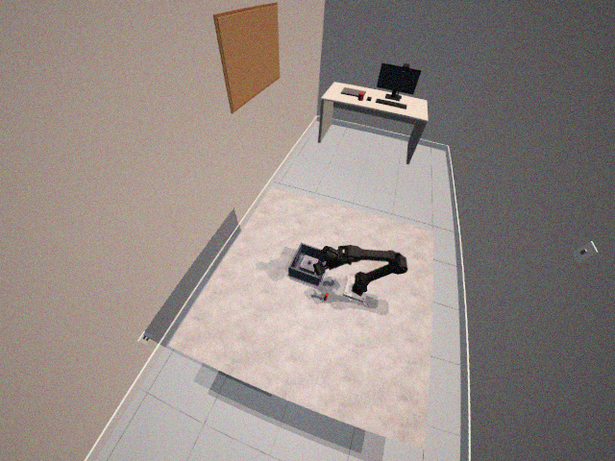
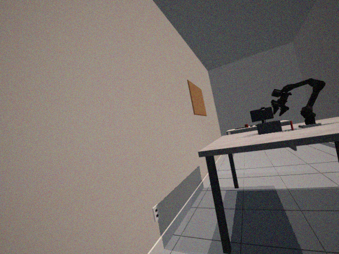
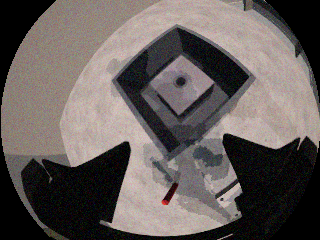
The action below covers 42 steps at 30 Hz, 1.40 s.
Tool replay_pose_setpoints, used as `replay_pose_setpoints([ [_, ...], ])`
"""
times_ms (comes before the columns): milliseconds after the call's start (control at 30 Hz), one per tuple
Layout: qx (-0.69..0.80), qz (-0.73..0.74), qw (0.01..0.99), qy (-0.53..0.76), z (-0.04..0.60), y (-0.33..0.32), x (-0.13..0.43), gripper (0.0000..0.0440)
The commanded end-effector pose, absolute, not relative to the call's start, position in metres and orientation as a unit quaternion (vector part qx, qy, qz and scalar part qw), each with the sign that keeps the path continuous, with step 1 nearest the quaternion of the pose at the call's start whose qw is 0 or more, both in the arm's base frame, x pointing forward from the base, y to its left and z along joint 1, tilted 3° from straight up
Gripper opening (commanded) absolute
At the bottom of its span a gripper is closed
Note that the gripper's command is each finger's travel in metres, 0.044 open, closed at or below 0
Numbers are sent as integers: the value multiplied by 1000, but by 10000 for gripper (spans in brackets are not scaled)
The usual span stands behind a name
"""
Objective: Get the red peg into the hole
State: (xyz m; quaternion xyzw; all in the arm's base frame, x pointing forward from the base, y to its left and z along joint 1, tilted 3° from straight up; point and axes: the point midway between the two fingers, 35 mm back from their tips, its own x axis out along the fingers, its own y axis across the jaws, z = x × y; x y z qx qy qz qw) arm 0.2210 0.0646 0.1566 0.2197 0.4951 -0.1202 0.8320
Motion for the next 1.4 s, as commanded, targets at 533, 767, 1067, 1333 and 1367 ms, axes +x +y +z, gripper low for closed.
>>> replay_pose_setpoints([
  [533, 263, -217, 689, 639, 116, 136, 146, 440],
  [767, 254, -223, 682, 649, 93, 149, 140, 440],
  [1067, 249, -219, 688, 645, 52, 159, 143, 440],
  [1333, 236, -218, 690, 648, 23, 159, 145, 342],
  [1367, 234, -221, 688, 650, 20, 158, 144, 316],
])
